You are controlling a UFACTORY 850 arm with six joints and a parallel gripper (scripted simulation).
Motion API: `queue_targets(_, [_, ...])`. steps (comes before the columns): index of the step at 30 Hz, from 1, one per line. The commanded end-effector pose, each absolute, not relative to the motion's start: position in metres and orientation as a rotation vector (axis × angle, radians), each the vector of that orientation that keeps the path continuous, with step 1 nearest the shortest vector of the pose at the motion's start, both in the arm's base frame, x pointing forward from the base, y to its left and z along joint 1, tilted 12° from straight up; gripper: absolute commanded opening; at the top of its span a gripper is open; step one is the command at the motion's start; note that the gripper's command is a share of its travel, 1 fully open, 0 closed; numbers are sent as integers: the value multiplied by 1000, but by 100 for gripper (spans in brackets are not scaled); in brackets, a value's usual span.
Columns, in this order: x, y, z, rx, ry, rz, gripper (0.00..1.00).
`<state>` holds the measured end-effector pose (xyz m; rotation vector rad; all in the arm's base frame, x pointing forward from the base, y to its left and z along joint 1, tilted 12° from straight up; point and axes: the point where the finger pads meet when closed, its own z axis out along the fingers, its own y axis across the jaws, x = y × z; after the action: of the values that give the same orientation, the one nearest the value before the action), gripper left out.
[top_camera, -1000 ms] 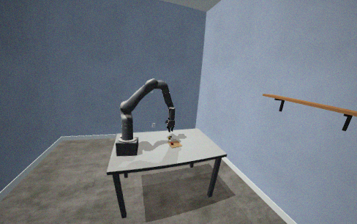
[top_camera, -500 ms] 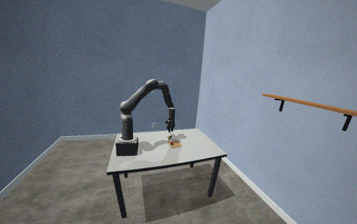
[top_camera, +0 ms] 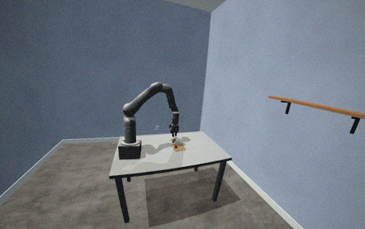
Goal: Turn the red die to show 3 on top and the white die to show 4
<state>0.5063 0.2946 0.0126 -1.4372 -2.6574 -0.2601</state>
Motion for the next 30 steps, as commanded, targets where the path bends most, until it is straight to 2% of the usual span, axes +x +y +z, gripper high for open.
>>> queue_targets(1, [507, 296, 6, -1438, -2658, -263, 42])
queue_targets(30, [507, 300, -12, -1438, -2658, -263, 42])
